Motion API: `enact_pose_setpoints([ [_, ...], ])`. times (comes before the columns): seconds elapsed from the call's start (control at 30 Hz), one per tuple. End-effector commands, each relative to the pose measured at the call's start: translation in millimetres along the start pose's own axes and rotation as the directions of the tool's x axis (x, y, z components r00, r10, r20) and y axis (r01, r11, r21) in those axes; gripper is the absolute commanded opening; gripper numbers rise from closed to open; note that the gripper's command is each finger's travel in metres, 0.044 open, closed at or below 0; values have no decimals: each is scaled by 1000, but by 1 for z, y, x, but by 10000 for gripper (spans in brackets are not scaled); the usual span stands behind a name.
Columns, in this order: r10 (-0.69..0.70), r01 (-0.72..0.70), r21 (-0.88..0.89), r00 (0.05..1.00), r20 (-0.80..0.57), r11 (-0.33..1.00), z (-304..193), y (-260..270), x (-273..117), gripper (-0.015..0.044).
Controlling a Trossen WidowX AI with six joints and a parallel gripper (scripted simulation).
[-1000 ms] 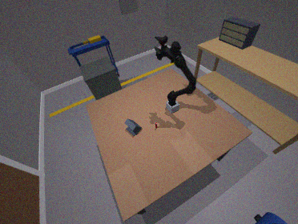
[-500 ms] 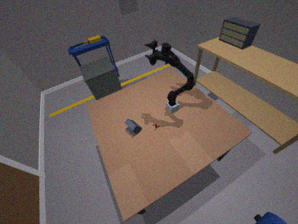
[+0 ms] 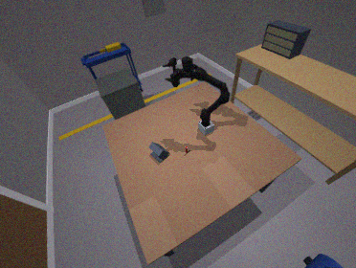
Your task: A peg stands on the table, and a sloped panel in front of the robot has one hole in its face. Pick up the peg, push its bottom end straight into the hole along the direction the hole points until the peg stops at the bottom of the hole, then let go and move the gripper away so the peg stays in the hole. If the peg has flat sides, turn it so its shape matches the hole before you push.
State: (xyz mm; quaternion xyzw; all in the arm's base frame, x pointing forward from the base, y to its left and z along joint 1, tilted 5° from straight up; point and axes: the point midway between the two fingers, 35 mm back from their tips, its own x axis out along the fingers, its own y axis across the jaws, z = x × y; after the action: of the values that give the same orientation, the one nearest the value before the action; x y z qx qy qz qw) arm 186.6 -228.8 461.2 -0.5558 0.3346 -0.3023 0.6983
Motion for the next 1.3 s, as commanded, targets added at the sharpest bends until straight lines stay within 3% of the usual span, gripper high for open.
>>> enact_pose_setpoints([
  [0.0, 56, -57, 28, 998, 34, 998, 11, 16, 10, 440],
  [0.57, 333, -352, 72, 922, 199, 933, 75, 101, 38, 440],
  [1.27, 635, -671, 17, 710, 306, 742, 150, 213, 25, 440],
])
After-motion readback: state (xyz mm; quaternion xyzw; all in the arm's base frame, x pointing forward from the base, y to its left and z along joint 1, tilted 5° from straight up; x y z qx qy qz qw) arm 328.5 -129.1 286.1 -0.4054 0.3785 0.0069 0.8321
